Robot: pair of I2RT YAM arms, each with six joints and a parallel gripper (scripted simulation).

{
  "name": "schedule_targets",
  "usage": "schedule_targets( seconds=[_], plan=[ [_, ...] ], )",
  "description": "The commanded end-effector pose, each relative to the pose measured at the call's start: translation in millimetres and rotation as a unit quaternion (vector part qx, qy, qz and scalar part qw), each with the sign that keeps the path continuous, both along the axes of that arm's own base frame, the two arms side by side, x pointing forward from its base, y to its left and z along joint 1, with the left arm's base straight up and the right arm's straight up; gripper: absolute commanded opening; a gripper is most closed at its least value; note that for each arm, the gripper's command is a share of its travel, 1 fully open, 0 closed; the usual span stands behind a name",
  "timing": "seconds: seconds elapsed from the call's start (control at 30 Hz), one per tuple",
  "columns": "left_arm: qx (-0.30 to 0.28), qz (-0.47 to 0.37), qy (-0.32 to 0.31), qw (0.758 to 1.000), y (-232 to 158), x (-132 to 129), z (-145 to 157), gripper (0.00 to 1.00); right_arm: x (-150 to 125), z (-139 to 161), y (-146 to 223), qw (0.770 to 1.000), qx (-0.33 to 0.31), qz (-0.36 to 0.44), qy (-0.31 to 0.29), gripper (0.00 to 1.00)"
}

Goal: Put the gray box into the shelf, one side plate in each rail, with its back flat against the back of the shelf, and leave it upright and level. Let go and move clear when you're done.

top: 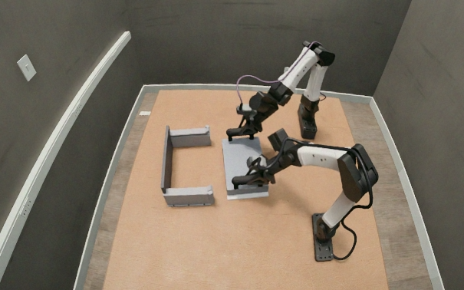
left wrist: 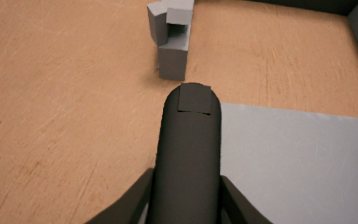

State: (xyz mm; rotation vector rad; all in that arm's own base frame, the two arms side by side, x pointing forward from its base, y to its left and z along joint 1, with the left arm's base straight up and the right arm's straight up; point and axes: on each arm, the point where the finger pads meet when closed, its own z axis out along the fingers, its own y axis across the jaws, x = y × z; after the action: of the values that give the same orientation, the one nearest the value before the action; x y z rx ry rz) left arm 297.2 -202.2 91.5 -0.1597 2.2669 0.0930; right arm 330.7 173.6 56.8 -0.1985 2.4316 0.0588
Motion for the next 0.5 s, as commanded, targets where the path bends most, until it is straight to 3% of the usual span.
schedule_targets(
  seconds=[0.0,0.03,0.1,0.13,0.17,0.23,0.27,0.47],
  plan=[
    [-0.012,-0.001,-0.006,1.0,0.1,-1.5,4.6,0.29,1.9,3.1,5.8,1.0,0.009,0.005,-0.003,0.29],
    [-0.012,-0.001,-0.006,1.0,0.1,-1.5,4.6,0.28,1.9,3.1,5.8,1.0,0.009,0.005,-0.003,0.28],
    [-0.012,-0.001,-0.006,1.0,0.1,-1.5,4.6,0.05,1.9,3.1,5.8,1.0,0.009,0.005,-0.003,0.05],
    [-0.012,-0.001,-0.006,1.0,0.1,-1.5,4.6,0.0,1.9,3.1,5.8,1.0,0.009,0.005,-0.003,0.0],
    [-0.012,-0.001,-0.006,1.0,0.1,-1.5,4.6,0.0,1.9,3.1,5.8,1.0,0.009,0.005,-0.003,0.0],
    [-0.011,-0.001,-0.006,1.0,-2.7,1.0,4.6,0.23,2.2,3.1,5.1,1.0,0.009,0.005,-0.003,0.23],
    [-0.011,-0.001,-0.006,1.0,-2.7,1.0,4.6,0.29,2.2,3.1,5.1,1.0,0.009,0.005,-0.003,0.28],
    [-0.011,-0.001,-0.006,1.0,-2.7,1.1,6.7,0.29,2.3,5.2,5.1,1.0,0.009,0.005,-0.004,0.28]
  ],
)
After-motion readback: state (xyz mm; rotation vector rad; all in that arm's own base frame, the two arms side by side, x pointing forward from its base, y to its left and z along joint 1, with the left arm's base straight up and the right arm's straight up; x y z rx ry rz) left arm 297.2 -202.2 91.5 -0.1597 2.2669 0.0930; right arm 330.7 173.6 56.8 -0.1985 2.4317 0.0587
